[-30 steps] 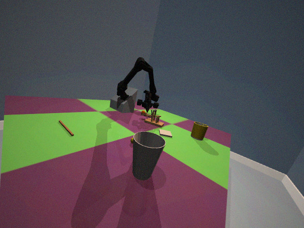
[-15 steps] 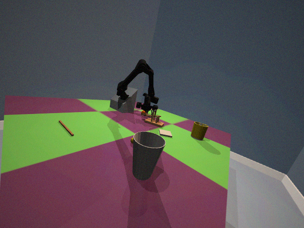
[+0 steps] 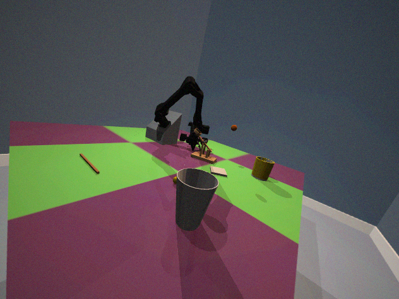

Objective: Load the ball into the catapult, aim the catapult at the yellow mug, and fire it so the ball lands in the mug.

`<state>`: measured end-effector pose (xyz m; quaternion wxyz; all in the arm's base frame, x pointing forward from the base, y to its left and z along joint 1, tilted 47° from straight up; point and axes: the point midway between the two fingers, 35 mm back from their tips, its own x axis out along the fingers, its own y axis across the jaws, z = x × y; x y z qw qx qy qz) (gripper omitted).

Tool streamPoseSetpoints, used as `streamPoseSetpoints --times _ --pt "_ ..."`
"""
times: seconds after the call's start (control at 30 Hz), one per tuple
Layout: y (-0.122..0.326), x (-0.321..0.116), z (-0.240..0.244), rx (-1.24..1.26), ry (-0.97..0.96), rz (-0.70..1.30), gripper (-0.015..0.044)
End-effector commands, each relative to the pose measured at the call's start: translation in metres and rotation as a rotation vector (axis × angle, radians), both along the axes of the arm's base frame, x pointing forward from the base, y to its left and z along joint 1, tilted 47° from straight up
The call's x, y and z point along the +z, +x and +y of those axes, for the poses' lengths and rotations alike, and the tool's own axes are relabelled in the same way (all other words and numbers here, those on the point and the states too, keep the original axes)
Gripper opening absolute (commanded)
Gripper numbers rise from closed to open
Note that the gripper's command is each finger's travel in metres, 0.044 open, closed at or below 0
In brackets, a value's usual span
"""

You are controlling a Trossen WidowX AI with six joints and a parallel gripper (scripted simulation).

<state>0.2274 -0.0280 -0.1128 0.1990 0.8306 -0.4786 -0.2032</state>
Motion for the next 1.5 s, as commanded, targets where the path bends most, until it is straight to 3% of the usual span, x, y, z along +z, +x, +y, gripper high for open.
streamPoseSetpoints --times 0.0,0.3,0.53,0.57,1.1,1.47 --pt "0.006 -0.005 0.027 0.020 0.047 0.006 0.0000" --pt "-0.008 0.038 0.119 -0.003 0.025 -0.015 0.0000" --pt "-0.010 0.045 0.126 -0.006 0.014 -0.025 0.0000" --pt "-0.005 0.033 0.112 0.004 0.030 -0.004 0.0026" --pt "0.032 0.027 0.130 -0.166 0.279 -0.207 0.0440" --pt "0.073 0.024 0.150 -0.306 0.494 -0.404 0.0440"
